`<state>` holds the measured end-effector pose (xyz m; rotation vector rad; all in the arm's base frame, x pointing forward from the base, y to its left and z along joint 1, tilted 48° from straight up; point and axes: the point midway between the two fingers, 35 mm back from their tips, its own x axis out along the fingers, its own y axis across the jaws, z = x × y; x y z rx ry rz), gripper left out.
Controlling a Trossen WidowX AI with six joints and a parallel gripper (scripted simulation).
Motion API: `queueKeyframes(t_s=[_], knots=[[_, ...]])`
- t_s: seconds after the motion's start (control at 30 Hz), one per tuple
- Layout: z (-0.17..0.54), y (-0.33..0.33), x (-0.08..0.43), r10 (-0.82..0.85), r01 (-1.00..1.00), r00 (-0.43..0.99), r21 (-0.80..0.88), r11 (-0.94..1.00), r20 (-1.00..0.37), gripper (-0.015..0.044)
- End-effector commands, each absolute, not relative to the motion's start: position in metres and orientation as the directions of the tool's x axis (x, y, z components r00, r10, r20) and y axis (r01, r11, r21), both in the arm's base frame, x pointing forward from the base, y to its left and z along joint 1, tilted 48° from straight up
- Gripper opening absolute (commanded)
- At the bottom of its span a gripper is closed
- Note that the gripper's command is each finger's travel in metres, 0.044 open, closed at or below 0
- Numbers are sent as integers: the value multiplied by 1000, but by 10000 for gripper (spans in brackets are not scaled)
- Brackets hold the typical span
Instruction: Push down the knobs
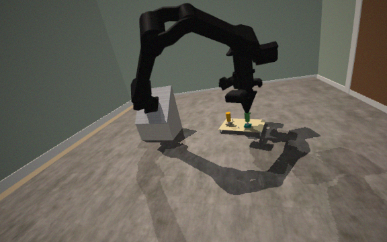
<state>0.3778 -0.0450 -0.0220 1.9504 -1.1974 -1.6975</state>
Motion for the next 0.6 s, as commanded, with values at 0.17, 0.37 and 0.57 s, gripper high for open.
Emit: queueKeyframes(t_s=[0.17,0.37,0.57], knots=[[-24,-47,377,-737,-386,-42,691,-611,-675,0],[-25,-48,377,-737,-386,-42,691,-611,-675,0],[-26,-49,377,-737,-386,-42,691,-611,-675,0]])
